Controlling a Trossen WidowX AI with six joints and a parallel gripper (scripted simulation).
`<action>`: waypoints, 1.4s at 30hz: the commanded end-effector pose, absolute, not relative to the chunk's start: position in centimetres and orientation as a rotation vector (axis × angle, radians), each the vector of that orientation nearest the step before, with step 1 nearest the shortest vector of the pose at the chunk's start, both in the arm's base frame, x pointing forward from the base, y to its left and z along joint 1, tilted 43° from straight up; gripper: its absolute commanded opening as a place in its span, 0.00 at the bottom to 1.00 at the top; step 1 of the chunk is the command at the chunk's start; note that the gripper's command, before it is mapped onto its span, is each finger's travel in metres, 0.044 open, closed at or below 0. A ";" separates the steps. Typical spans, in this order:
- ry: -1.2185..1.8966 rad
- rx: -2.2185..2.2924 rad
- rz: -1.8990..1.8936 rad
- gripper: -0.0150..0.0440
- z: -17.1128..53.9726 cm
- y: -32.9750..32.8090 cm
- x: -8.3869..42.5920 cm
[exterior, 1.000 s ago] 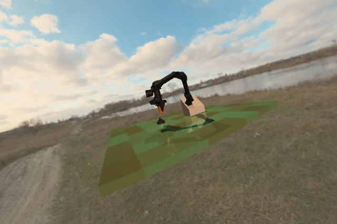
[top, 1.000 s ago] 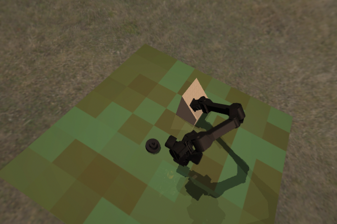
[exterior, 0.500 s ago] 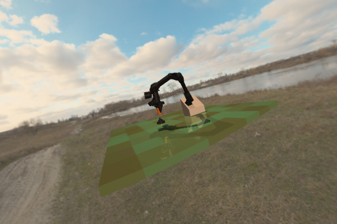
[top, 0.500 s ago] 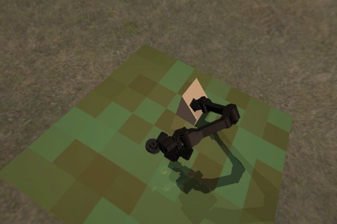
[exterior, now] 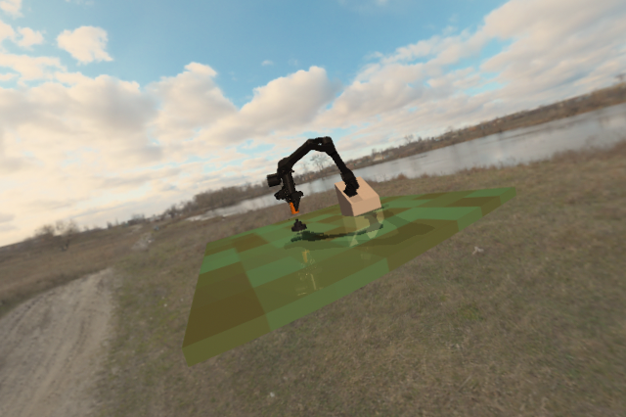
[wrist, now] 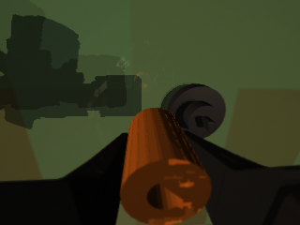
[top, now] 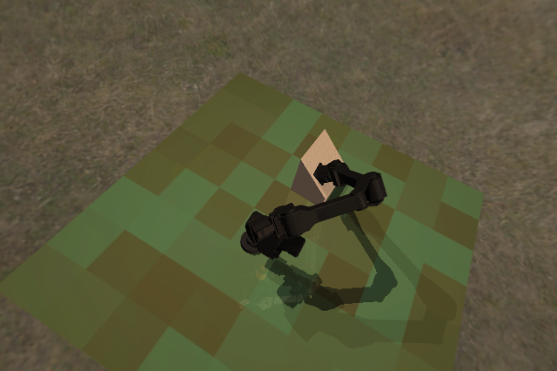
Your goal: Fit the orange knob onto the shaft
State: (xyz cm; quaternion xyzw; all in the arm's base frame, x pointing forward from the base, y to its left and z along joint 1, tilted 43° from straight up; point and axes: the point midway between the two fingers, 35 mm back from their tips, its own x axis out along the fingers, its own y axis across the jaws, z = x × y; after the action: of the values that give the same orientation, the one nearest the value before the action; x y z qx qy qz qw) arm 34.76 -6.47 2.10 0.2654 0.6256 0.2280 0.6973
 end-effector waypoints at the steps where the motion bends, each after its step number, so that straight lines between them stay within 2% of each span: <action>1: 1.394 0.587 0.505 0.25 1.0 -7.5 34.4; 22: 1.387 0.589 0.525 0.25 -4.4 -10.6 32.5; 42: 1.383 0.581 0.532 0.25 -6.0 -9.3 32.9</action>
State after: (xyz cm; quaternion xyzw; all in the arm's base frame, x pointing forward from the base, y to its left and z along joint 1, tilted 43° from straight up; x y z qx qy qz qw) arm 32.73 -9.02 -6.19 0.2598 0.6247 0.2383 0.6967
